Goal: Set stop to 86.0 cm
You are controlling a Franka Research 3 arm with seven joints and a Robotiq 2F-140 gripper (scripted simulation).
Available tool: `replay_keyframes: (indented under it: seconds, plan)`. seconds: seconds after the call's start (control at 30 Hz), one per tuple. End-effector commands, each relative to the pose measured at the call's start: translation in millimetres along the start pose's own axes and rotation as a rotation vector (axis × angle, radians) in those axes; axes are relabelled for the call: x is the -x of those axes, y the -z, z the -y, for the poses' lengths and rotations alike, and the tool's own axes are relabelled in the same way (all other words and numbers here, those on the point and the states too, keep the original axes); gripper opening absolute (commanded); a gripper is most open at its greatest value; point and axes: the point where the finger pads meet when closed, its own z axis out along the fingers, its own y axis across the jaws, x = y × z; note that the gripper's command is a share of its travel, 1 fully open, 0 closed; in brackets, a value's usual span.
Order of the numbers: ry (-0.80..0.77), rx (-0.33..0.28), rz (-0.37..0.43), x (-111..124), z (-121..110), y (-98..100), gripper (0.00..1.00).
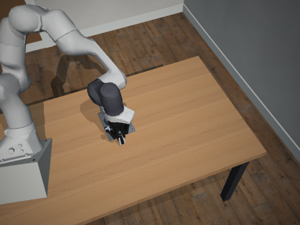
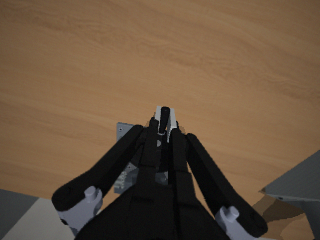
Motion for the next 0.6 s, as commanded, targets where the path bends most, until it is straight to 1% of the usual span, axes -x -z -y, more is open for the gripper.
replay_keyframes:
  seconds: [0.0,0.57]
  plan:
    - [0.002,0.002,0.004,0.2,-3.9,-0.4,0.04]
    - [0.002,0.002,0.004,0.2,-8.7,1.8,0.04]
